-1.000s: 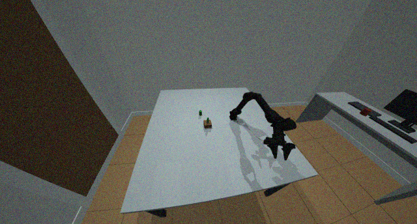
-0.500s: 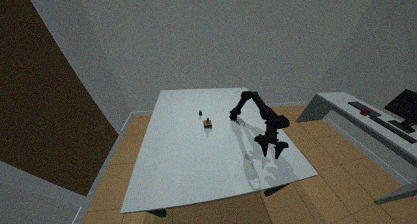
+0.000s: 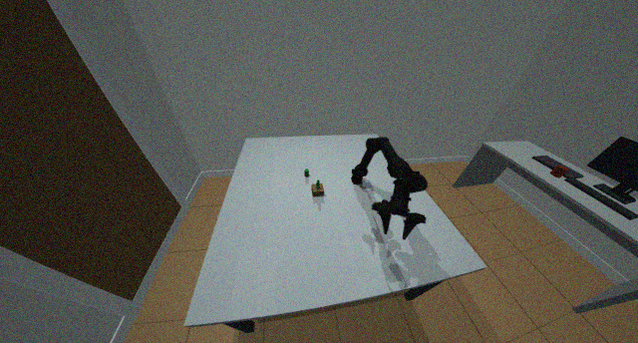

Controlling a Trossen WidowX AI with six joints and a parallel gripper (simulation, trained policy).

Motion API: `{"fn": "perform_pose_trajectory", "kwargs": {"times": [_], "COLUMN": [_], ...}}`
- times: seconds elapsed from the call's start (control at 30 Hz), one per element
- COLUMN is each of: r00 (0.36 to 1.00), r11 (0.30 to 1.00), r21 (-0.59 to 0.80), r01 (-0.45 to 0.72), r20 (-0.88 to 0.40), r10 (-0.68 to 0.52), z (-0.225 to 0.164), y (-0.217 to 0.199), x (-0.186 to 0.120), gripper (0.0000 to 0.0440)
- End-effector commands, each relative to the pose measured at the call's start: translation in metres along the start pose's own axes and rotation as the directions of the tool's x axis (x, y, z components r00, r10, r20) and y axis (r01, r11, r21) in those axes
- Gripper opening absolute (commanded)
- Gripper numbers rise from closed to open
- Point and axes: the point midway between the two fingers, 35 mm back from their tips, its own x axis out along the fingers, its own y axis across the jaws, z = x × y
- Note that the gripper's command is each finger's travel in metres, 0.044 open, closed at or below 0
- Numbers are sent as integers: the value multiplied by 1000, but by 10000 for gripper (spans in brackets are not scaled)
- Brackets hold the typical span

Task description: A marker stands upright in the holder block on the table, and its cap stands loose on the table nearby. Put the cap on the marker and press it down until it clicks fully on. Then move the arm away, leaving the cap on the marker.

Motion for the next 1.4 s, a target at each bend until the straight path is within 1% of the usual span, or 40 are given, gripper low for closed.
{"fn": "perform_pose_trajectory", "kwargs": {"times": [0.0, 0.63, 1.37], "r00": [1000, 990, 963], "r11": [1000, 990, 960], "r21": [25, 112, 215], "r01": [-11, -86, -178], "r20": [15, 118, 240], "r10": [11, 73, 125], "z": [-1, 14, 45], "y": [19, 107, 191], "x": [-3, -15, -37], "gripper": [340, 343, 344]}}
